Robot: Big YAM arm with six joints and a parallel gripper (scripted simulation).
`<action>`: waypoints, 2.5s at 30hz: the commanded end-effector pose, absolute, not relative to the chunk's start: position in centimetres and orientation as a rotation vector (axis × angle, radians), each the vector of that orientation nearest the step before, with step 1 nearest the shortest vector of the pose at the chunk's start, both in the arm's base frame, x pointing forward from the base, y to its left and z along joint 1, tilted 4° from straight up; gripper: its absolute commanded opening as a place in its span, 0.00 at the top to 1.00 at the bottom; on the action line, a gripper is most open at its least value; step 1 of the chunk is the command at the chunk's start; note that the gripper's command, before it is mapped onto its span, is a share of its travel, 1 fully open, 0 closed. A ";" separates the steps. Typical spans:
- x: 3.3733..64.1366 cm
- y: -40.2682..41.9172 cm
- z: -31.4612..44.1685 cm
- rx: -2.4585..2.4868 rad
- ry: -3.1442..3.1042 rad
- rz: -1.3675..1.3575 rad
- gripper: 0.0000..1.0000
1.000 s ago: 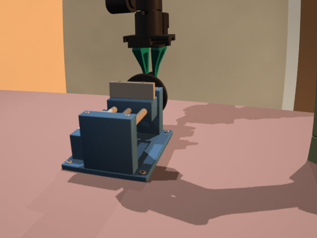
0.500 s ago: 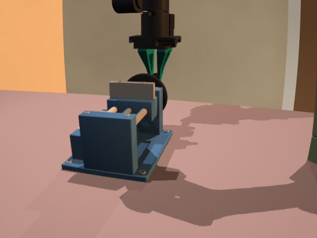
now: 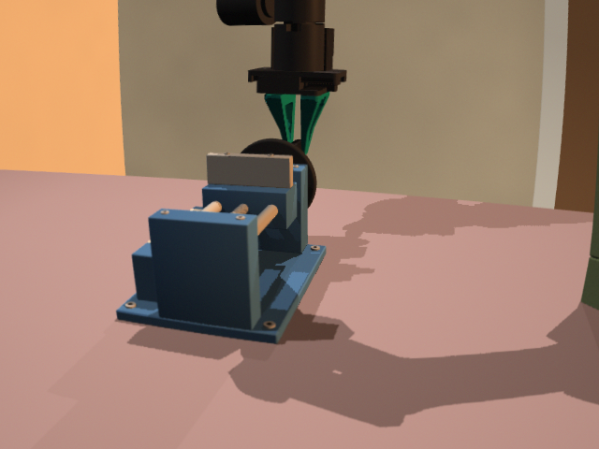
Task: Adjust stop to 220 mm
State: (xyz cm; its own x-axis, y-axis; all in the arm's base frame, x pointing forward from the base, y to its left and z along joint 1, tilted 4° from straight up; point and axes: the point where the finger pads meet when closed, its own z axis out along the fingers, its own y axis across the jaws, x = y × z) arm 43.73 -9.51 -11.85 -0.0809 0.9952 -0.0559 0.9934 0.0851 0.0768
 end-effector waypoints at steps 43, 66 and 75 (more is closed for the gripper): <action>40.9 -10.6 -15.6 2.076 2.250 -0.003 0.94; 41.7 -10.7 -17.9 2.078 2.247 -0.002 0.94; 43.7 -10.3 -17.9 2.083 2.238 0.002 0.94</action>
State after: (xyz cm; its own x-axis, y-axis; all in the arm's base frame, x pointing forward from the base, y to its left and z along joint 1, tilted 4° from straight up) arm 42.70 -9.87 -16.97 -0.0826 0.9953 -0.0500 0.9939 0.0859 0.0696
